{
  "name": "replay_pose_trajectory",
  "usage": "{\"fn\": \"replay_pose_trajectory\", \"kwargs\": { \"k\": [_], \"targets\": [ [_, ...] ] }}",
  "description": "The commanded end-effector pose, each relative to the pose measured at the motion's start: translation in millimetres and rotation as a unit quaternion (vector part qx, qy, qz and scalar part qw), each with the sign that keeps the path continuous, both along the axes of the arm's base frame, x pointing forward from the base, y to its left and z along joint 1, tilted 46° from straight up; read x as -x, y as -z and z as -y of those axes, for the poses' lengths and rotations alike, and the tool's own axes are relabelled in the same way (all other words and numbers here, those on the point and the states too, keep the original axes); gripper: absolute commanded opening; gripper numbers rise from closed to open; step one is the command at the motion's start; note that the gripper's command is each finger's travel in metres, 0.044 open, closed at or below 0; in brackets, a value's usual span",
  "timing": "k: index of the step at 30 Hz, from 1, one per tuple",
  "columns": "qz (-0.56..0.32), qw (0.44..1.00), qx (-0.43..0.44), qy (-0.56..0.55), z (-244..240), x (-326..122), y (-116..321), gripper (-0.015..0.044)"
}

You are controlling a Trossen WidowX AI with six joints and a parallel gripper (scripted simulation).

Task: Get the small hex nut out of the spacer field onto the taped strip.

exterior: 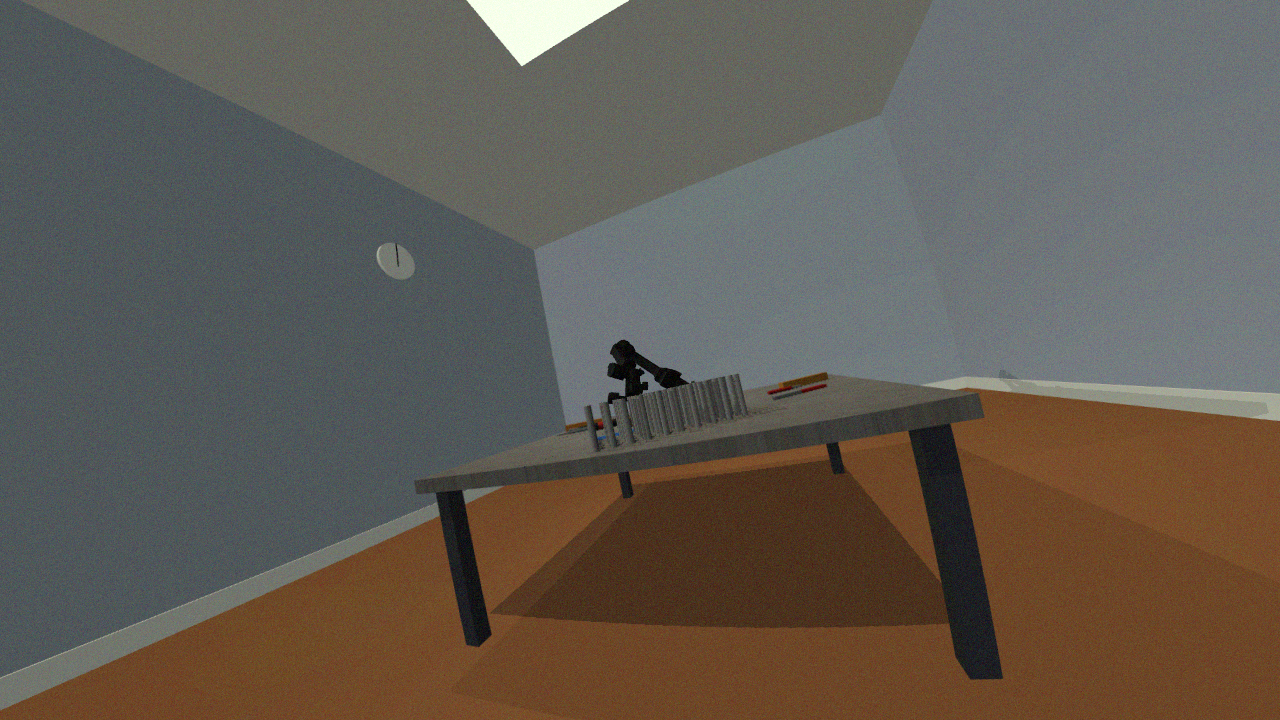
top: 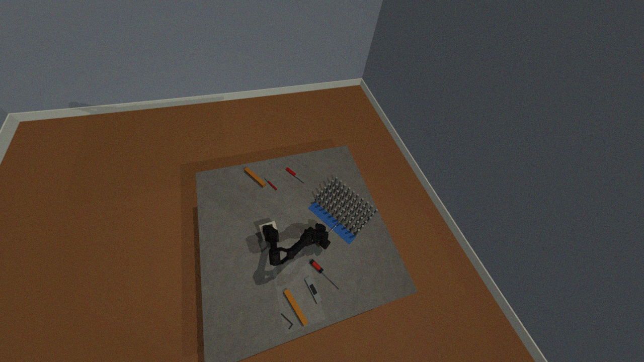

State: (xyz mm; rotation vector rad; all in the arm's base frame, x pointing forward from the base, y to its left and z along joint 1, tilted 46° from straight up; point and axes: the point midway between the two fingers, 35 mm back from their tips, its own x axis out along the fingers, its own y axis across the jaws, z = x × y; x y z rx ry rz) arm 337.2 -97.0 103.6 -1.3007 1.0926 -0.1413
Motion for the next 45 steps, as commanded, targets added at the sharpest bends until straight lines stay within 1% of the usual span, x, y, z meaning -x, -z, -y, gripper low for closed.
{"fn": "replay_pose_trajectory", "kwargs": {
  "k": [1,45],
  "targets": [
    [-0.002,1.0,0.002,-0.003,0.7,3.2,-1.1,0.0],
    [-0.003,1.0,0.002,-0.002,6.5,19.6,-9.9,0.0]
  ]
}}
